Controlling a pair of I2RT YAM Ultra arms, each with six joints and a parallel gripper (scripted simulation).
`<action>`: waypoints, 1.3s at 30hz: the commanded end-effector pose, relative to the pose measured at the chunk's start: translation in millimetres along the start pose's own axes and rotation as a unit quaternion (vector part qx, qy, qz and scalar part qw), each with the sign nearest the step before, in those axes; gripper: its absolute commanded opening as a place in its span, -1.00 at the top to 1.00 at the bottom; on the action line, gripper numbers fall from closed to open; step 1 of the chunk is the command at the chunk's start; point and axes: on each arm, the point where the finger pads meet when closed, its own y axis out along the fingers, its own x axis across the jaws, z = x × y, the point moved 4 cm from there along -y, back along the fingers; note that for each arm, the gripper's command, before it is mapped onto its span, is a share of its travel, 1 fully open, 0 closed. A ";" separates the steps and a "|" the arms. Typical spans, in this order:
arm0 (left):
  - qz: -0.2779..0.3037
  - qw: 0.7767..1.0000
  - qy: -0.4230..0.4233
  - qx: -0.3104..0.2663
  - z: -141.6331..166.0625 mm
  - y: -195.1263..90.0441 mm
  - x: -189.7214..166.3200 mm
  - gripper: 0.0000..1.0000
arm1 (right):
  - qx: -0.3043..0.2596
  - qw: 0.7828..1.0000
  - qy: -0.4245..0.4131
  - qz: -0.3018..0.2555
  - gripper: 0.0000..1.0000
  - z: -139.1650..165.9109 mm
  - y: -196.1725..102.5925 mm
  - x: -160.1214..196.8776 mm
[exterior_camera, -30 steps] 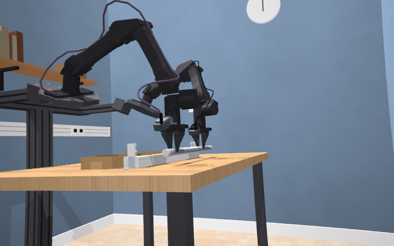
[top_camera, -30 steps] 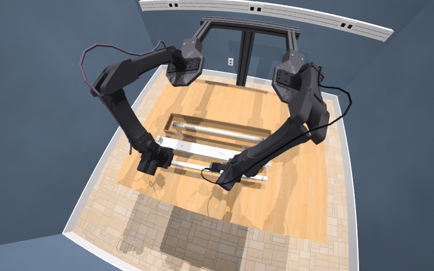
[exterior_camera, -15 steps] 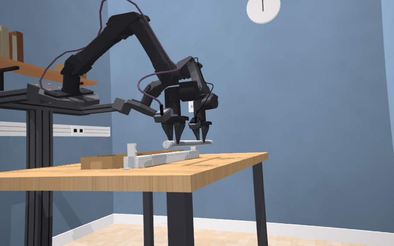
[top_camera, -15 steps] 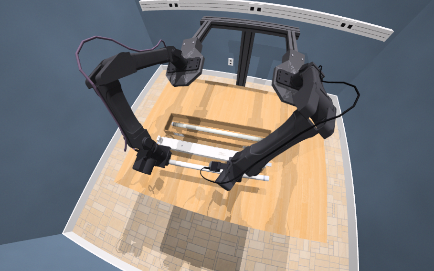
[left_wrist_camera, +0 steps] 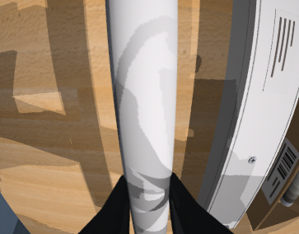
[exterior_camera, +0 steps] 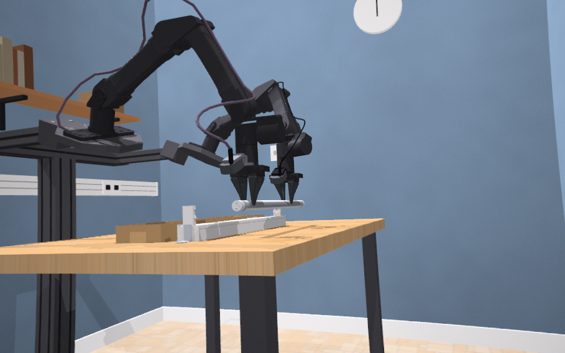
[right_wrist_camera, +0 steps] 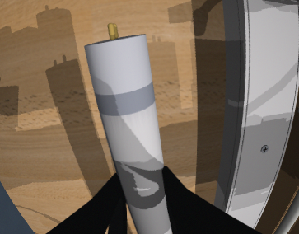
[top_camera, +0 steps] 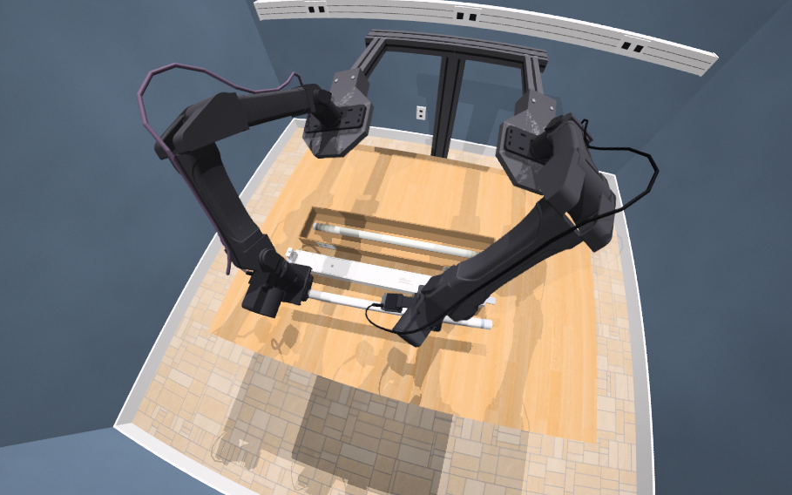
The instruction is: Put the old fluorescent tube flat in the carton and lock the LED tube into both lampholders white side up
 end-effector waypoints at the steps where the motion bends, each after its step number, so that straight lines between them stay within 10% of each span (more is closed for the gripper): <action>1: -0.005 1.000 0.004 -0.007 -8.8 -17.0 1.7 0.78 | -0.003 1.000 0.003 -0.023 0.78 0.9 -21.9 18.3; 39: -0.010 1.000 0.002 -0.013 -11.6 -40.4 -5.3 0.78 | -0.001 1.000 0.009 -0.012 0.78 -5.0 -37.5 -1.2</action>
